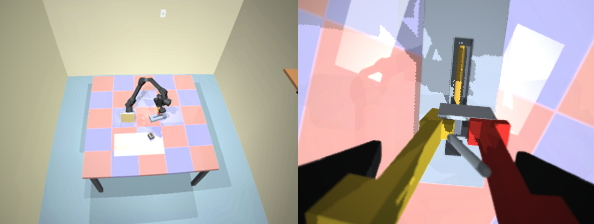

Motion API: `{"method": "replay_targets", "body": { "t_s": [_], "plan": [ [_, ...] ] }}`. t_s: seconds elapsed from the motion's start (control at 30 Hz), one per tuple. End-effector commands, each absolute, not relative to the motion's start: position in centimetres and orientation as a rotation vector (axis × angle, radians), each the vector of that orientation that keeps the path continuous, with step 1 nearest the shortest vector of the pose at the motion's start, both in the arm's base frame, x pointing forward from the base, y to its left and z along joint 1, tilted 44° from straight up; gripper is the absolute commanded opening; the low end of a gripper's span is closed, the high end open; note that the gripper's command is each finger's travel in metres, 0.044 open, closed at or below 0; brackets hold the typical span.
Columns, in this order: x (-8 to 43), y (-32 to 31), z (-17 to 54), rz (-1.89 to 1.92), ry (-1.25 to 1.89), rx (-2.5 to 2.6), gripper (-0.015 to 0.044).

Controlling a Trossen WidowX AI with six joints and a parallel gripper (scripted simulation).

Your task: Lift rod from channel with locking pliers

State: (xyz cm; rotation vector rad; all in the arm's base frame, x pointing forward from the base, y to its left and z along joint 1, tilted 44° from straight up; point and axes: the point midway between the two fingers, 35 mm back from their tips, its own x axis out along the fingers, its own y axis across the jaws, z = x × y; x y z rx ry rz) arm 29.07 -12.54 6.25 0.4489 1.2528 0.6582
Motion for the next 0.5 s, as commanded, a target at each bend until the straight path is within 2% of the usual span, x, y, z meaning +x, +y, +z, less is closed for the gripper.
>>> {"method": "replay_targets", "body": {
  "t_s": [0.0, 0.47],
  "plan": [
    [29.05, -12.78, 6.37, 0.657, 1.246, 0.446, 0.0322],
    [28.89, -12.87, 6.18, 0.657, 1.246, 0.446, 0.0322]
  ]
}}
